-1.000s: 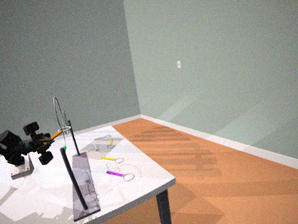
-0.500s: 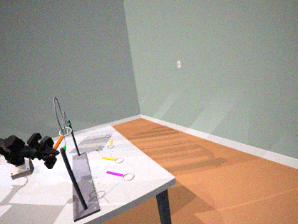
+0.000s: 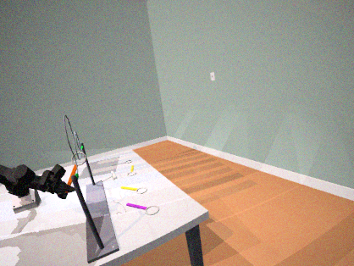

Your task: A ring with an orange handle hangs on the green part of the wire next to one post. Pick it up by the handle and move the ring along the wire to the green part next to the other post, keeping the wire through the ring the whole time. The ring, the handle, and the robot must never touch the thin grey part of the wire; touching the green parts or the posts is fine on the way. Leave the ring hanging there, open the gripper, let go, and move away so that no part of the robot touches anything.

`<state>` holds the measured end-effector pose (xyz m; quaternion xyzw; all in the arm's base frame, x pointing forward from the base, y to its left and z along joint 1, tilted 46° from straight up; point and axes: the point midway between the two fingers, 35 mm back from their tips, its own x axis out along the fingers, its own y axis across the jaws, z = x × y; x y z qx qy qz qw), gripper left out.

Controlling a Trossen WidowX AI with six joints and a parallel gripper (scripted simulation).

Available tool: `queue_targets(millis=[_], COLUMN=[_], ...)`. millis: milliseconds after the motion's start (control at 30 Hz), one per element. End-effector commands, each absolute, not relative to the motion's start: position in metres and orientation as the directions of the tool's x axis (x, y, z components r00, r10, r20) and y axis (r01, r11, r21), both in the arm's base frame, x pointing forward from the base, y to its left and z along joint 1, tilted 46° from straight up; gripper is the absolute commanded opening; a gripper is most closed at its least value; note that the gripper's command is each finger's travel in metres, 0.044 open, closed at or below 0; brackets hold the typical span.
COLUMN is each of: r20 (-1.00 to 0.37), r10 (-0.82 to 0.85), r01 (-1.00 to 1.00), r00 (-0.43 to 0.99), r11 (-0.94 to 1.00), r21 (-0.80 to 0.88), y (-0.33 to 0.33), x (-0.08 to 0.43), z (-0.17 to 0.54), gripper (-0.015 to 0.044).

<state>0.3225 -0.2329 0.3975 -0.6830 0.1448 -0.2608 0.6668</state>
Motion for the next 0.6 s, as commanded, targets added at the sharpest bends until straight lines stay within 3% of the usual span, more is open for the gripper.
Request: queue_targets(millis=[0,567], r20=[0.109,-0.083], r10=[-0.559,-0.549], r01=[0.160,0.179], r00=[0.822,0.832], r11=[0.043,0.407], r21=[-0.986,-0.896], y=[-0.232,-0.214], x=[0.323,0.327], z=[0.381,0.323], gripper=[-0.0150,-0.0150])
